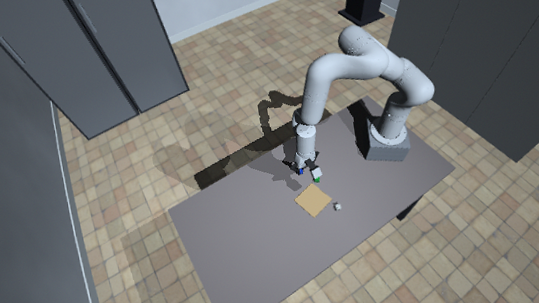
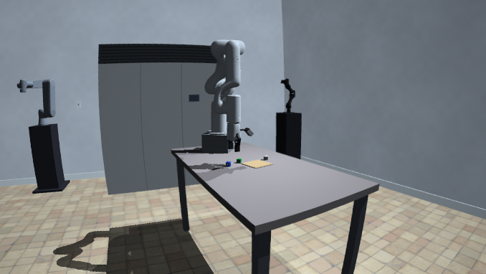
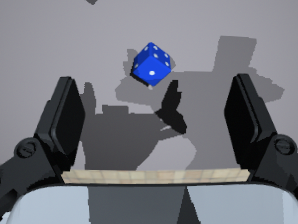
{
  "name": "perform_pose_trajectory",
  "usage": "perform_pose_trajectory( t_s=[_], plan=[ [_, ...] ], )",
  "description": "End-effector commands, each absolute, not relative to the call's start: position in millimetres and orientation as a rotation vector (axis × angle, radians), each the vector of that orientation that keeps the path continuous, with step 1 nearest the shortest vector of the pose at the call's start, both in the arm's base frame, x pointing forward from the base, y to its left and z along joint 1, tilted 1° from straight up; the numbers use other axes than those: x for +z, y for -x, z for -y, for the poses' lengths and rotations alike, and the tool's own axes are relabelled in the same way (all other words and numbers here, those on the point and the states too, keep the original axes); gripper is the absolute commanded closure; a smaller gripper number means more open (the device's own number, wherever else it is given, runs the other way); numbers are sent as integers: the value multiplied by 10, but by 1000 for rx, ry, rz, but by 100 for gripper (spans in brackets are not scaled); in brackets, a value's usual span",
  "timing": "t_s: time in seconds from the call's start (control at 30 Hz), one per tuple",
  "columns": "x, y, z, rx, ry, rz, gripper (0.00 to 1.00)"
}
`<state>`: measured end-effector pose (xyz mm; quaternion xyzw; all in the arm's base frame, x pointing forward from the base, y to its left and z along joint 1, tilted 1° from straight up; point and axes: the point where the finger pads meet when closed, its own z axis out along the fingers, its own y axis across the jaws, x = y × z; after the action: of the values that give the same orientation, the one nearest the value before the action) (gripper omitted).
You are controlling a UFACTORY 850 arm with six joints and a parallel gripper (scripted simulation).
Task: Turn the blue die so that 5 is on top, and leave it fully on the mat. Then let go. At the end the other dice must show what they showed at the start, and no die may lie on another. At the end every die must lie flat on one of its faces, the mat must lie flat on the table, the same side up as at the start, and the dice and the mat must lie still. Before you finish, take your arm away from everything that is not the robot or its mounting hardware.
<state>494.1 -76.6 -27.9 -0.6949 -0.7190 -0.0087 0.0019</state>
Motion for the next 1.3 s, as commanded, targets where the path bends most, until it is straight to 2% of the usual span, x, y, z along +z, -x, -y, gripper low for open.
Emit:
perform_pose_trajectory(
  t_s=[0.0, 1.27],
  plan=[
    [-656, -4988, 763, -35, 2181, 2257, 0],
    [-742, -4989, 762, -35, 2181, 2257, 0]
  ],
)
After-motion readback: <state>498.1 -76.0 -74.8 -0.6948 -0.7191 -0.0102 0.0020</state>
